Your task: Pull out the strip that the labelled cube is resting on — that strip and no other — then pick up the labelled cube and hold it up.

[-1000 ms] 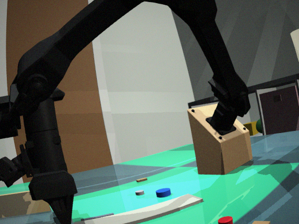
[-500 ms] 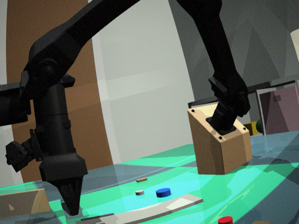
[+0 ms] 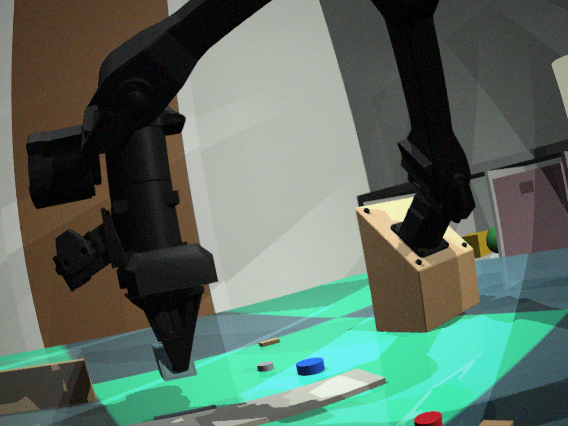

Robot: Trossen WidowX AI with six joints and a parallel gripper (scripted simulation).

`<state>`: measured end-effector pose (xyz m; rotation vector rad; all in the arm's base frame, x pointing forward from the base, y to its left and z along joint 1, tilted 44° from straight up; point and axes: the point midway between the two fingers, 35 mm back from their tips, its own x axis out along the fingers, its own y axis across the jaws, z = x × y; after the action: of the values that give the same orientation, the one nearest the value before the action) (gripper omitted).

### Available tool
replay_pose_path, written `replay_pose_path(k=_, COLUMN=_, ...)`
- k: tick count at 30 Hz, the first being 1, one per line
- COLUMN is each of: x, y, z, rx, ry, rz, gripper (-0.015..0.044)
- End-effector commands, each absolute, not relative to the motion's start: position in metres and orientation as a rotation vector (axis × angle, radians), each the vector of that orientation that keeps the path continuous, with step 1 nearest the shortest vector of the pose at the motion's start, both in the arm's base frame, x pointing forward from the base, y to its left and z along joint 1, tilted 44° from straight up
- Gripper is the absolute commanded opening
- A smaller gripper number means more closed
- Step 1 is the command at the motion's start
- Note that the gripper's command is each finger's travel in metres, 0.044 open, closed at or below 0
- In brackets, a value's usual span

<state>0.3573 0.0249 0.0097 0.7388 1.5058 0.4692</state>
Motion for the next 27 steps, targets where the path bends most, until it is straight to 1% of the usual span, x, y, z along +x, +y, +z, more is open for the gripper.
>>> replay_pose_path(k=1, x=0.344, y=0.024, z=0.007, rx=0.731, ry=1.511, rz=0.47, gripper=0.0)
replay_pose_path(k=12, x=0.304, y=0.023, z=0.004, rx=0.737, ry=1.516, rz=0.464, gripper=0.0)
replay_pose_path(k=21, x=0.303, y=-0.002, z=0.029, rx=0.736, ry=1.516, rz=0.463, gripper=0.0)
replay_pose_path(k=27, x=0.303, y=-0.002, z=0.029, rx=0.736, ry=1.516, rz=0.463, gripper=0.0)
